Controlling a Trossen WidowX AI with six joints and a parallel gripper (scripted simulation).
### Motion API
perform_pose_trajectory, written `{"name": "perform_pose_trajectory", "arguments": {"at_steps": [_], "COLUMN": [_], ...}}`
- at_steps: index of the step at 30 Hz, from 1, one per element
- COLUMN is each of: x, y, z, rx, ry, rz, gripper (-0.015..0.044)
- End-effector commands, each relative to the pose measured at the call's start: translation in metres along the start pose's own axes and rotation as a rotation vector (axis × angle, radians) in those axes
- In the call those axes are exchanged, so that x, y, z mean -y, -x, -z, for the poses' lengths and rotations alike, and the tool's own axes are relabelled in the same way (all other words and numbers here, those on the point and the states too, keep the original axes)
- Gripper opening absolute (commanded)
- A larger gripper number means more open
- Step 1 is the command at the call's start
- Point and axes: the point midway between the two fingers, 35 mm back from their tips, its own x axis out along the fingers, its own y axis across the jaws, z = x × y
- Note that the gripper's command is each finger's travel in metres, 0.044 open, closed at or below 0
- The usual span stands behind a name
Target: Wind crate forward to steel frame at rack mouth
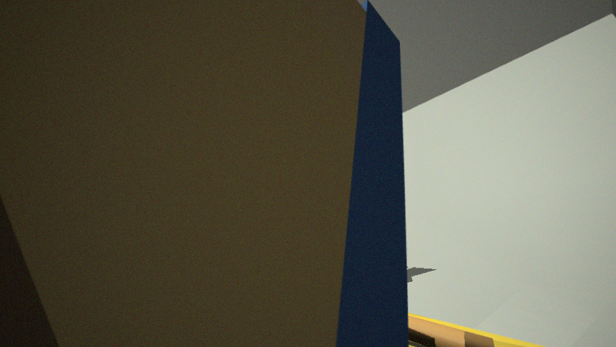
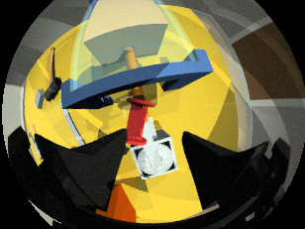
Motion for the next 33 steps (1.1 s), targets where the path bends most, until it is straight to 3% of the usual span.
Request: {"name": "perform_pose_trajectory", "arguments": {"at_steps": [1,4,33], "x": [-0.017,-0.017,-0.018], "y": [-0.001,-0.001,-0.035], "z": [-0.015,-0.015,-0.008], "rx": [0.156,0.156,0.156], "ry": [-0.174,-0.174,-0.174], "rz": [-0.007,-0.007,-0.007], "gripper": [0.0368,0.0440,0.0440]}}
